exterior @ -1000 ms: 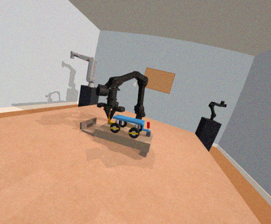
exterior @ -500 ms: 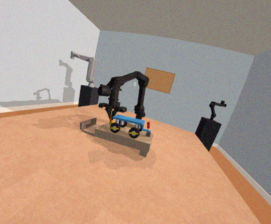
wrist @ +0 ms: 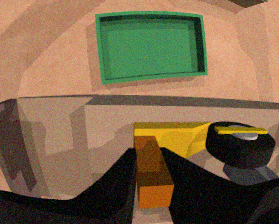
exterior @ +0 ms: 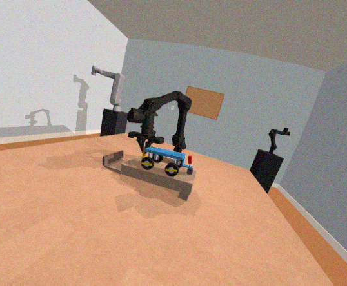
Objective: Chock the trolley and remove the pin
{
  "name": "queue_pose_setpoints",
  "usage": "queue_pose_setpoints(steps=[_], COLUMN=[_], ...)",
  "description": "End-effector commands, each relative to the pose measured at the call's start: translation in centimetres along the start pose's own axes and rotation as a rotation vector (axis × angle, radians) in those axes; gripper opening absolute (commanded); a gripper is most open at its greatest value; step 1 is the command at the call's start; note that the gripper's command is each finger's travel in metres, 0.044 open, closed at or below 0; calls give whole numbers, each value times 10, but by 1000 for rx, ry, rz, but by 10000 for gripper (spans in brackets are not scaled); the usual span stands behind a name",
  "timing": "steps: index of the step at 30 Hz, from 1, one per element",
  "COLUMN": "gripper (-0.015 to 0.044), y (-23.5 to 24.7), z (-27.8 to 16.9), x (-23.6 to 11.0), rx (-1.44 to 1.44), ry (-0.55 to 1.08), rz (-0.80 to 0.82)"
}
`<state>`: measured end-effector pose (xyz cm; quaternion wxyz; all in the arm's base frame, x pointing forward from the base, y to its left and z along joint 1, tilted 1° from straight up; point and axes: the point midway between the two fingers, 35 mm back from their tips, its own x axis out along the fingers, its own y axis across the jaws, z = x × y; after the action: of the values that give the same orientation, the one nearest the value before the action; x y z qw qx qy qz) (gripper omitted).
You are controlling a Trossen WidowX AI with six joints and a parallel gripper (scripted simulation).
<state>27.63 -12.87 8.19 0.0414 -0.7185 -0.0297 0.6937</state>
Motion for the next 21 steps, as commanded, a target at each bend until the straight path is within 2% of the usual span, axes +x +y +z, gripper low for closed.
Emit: queue_pose_setpoints(steps=[1, 7, 14, 21], gripper=[0, 0, 184, 190], y=[0, 0, 0, 0], z=[0, 0, 0, 1], x=[0, 0, 0, -19], rx=[-1, -1, -1, 1], ry=[0, 0, 0, -1], rz=[0, 0, 0, -5])
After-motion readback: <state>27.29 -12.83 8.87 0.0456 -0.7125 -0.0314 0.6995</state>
